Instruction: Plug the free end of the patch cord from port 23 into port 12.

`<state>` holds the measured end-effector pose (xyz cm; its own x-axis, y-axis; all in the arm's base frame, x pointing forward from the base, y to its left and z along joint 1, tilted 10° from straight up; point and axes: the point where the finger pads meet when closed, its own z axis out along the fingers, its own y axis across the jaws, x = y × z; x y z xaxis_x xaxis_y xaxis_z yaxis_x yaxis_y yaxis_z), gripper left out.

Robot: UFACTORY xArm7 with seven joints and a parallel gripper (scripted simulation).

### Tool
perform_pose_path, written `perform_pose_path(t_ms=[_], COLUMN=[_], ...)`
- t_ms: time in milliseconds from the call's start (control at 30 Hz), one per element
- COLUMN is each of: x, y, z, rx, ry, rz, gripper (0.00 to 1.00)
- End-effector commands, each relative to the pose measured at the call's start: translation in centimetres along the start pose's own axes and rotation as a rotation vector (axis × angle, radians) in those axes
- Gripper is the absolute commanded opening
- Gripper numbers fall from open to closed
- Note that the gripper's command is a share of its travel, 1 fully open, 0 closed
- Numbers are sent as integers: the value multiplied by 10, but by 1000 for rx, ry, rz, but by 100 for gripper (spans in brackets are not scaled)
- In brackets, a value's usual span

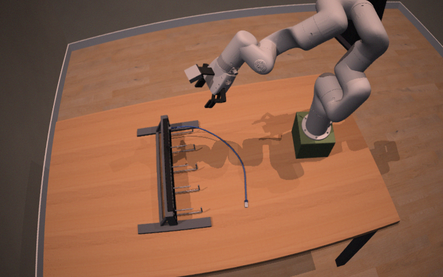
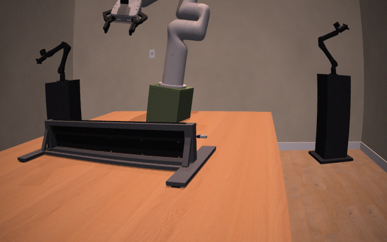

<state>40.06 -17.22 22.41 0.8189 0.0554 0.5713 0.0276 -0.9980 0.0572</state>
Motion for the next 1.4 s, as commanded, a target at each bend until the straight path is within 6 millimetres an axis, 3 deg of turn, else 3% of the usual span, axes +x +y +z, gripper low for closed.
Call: perform_pose_path(t_ms=[0, 600, 700, 1033, 1100, 1133, 1367], x=[2, 2, 1, -9, -9, -14, -28], y=[1, -2, -35, -92, -92, -110, -150], z=[-1, 2, 28, 66, 66, 77, 99], rx=[-2, 4, 65, 162, 162, 192, 254], ry=[4, 0, -40, -105, -105, -125, -168], rz=[0, -10, -111, -283, -283, -339, -464], gripper=[100, 100, 100, 100, 100, 100, 100])
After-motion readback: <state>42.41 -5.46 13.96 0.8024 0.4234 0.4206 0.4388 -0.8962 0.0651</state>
